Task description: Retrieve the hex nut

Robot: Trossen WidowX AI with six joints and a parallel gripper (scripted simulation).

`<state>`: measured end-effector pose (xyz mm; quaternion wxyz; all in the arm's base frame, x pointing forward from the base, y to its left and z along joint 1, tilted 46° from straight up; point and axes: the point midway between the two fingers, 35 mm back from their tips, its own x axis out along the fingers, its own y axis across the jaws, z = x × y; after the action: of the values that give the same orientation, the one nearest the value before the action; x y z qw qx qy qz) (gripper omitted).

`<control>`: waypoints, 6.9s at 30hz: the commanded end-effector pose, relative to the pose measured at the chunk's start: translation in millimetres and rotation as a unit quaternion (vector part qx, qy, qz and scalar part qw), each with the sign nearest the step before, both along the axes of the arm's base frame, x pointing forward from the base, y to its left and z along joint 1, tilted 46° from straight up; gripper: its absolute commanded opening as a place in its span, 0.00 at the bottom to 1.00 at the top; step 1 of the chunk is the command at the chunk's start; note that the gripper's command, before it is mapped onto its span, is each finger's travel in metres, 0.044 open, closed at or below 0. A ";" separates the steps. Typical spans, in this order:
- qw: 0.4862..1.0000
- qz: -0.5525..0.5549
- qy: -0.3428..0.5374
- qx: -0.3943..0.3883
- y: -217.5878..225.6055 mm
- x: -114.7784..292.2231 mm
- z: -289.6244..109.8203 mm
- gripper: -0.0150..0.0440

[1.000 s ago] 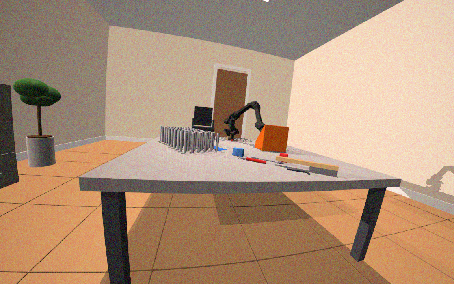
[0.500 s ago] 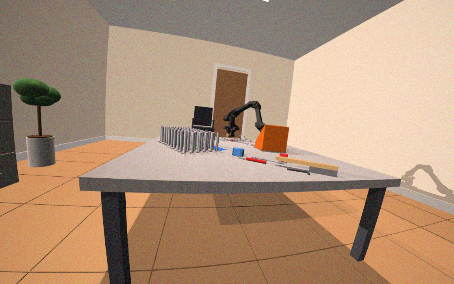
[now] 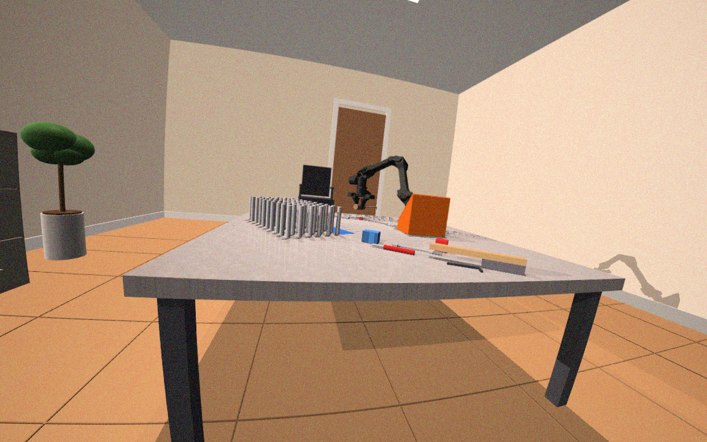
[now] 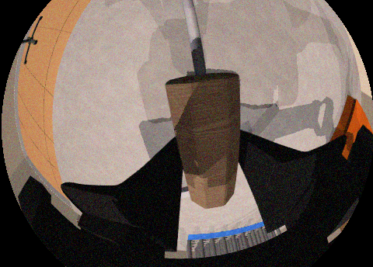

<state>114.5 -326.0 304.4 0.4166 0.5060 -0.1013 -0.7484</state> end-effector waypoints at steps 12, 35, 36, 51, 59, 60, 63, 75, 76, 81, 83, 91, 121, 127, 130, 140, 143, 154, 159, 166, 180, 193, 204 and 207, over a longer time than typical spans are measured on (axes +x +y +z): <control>0.988 0.105 0.111 0.021 -2.9 0.9 -1.9 0.25; 0.989 0.100 0.107 0.020 -27.5 -2.7 -23.6 0.25; 0.989 0.099 0.107 0.020 -28.6 -3.0 -24.7 0.25; 0.990 0.096 0.105 0.019 -44.9 -7.7 -40.6 0.25; 0.990 0.094 0.104 0.018 -42.5 -7.3 -37.9 0.52; 0.990 0.094 0.104 0.018 -42.5 -7.3 -37.9 0.57; 0.990 0.094 0.104 0.018 -42.5 -7.3 -37.9 0.70; 0.990 0.095 0.102 0.020 -0.9 1.9 0.9 1.00; 0.990 0.095 0.102 0.020 5.6 2.3 6.4 1.00; 0.990 0.095 0.102 0.020 7.8 2.4 8.2 1.00; 0.990 0.095 0.102 0.020 7.8 2.4 8.2 1.00; 0.990 0.095 0.102 0.020 7.8 2.4 8.2 1.00; 0.516 0.461 0.715 0.099 3.4 10.9 3.4 1.00; 0.369 0.481 0.783 0.137 5.5 11.2 2.5 1.00; 0.292 0.488 0.807 0.158 6.8 11.2 2.0 1.00; 0.031 0.488 0.840 0.236 12.7 10.4 -0.1 1.00; -0.048 0.483 0.835 0.260 14.9 9.9 -0.8 1.00; -0.120 0.479 0.823 0.280 16.5 9.5 -1.4 1.00; -0.120 0.479 0.823 0.280 16.5 9.5 -1.4 1.00; -0.120 0.479 0.823 0.280 16.5 9.5 -1.4 0.87; -0.120 0.479 0.823 0.280 15.7 9.5 -2.1 0.73; -0.120 0.480 0.823 0.280 0.4 9.0 -16.1 0.73; -0.120 0.480 0.823 0.280 -12.3 6.9 -27.9 0.73; -0.120 0.479 0.823 0.281 -15.7 6.1 -31.1 0.73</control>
<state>120.7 -338.0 278.9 -0.2514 0.5096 -0.8070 0.1607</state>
